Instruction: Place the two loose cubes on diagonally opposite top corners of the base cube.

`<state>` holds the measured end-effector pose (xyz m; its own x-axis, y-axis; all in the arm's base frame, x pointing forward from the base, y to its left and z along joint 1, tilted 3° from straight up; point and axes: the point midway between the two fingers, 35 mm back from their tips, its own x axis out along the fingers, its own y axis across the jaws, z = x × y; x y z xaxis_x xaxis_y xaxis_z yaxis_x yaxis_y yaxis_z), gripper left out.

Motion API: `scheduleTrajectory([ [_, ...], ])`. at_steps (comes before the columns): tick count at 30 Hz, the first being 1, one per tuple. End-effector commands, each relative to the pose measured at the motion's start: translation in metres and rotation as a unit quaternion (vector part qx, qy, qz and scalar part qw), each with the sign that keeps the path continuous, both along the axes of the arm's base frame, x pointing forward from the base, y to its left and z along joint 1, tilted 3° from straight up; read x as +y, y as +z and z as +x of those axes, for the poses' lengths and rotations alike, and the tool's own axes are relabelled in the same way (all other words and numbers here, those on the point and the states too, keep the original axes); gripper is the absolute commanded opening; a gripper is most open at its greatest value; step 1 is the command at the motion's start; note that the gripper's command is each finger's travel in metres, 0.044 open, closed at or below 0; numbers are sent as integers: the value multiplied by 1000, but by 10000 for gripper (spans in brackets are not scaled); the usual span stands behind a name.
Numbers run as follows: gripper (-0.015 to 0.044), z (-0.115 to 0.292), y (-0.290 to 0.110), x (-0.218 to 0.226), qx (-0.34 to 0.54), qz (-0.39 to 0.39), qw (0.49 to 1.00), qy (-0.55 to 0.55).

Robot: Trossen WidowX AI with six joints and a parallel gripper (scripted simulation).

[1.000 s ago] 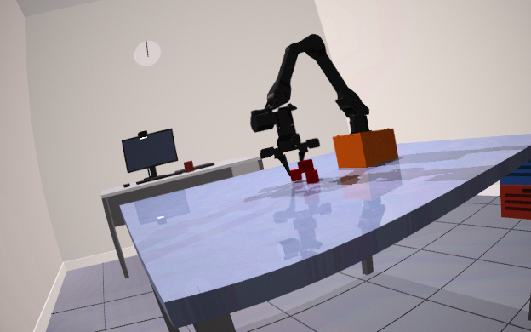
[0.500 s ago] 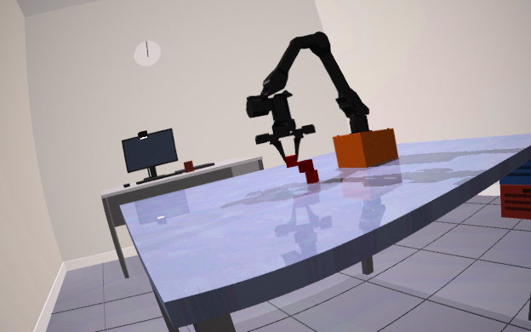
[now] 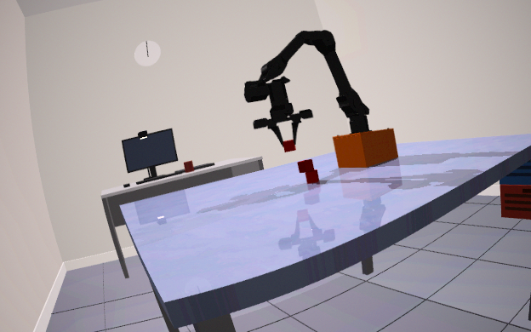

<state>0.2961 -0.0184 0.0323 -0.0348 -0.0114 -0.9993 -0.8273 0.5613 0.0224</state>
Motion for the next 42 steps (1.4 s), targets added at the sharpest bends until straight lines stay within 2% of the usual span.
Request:
scheduleTrajectory([
  [1,105,-1,10,0,0,-3,1000,-1],
  [5,105,-1,12,1,-1,-3,1000,-11],
  [21,105,3,9,24,-4,-10,970,-244],
  [31,105,4,7,39,-6,-14,923,-385],
  [42,105,5,5,56,-7,-18,847,-531],
])
